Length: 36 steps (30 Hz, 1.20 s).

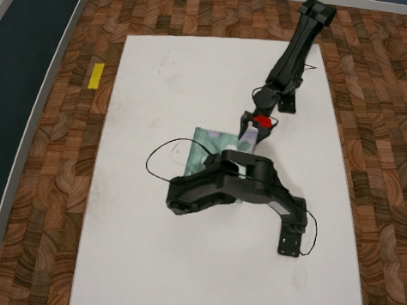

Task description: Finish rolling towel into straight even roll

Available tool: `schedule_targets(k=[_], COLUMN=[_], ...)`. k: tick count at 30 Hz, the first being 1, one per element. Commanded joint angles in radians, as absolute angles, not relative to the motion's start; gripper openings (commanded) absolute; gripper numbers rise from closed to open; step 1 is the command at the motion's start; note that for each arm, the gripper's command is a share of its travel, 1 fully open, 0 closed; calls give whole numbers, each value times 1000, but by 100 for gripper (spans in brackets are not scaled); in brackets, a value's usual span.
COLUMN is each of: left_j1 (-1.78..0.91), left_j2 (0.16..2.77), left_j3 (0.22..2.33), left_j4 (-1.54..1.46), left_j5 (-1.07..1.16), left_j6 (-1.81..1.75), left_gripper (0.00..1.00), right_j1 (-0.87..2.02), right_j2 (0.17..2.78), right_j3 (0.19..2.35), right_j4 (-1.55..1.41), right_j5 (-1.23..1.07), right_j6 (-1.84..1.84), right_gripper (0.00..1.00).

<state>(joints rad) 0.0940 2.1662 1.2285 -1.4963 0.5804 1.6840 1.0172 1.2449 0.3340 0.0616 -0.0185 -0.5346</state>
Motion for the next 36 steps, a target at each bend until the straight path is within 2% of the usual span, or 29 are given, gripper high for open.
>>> schedule_targets(k=[1, 3, 19, 28, 36], left_j1=[85, 85, 85, 85, 85], left_j2=[2179, 2179, 2179, 2179, 2163], left_j3=[1248, 1248, 1248, 1248, 1253], left_j4=[-1471, -1471, -1471, -1471, -1491], left_j5=[563, 563, 563, 563, 563], left_j6=[1682, 1682, 1682, 1682, 1682], left_gripper=[24, 24, 24, 24, 57], right_j1=[1024, 1024, 1024, 1024, 1024], right_j2=[1258, 1258, 1258, 1258, 1258], right_j3=[370, 370, 370, 370, 370], right_j4=[84, 84, 84, 85, 85], right_j5=[-14, -14, -14, -14, -14], right_j6=[-529, -529, -529, -529, -529], right_gripper=[55, 47, 32, 30, 30])
